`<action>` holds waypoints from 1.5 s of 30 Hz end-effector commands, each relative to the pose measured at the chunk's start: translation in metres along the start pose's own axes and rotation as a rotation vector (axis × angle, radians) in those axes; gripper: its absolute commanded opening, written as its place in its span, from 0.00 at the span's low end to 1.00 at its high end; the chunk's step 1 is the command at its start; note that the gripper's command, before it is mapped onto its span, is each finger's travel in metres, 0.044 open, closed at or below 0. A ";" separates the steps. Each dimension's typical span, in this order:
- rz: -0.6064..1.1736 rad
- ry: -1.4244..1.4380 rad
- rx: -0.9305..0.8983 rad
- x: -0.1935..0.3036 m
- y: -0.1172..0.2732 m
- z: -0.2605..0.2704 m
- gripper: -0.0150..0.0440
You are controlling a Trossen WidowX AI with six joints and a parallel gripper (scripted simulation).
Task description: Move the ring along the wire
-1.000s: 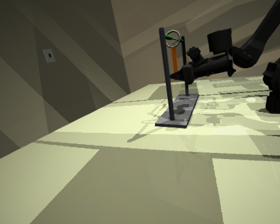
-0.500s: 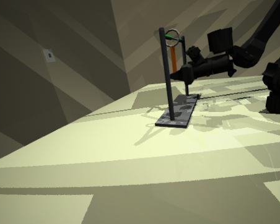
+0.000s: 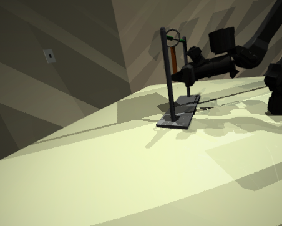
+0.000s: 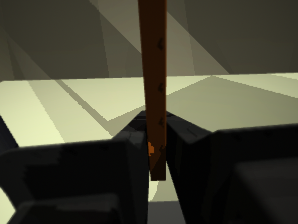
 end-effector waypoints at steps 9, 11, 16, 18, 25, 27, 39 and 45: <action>0.042 -0.010 -0.012 -0.005 0.004 0.007 0.00; 0.045 -0.010 -0.013 -0.004 0.004 0.008 0.00; 0.060 -0.011 -0.016 0.001 0.005 0.009 0.00; 0.067 -0.011 -0.018 0.003 0.006 0.010 0.00; 0.087 -0.012 -0.022 0.009 0.007 0.012 0.00; 0.087 -0.012 -0.022 0.009 0.007 0.012 0.00; 0.087 -0.012 -0.022 0.009 0.007 0.012 0.00; 0.086 -0.006 -0.026 0.009 0.007 0.012 0.09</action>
Point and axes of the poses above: the point midway between the two fingers, 35 mm back from their tips, its own y axis back along the fingers, its own z axis across the jaws, x = y × z, the point moved 9 cm from there along y, back along the fingers, and after that the axes turned 9 degrees about y, right-handed, at the moved point
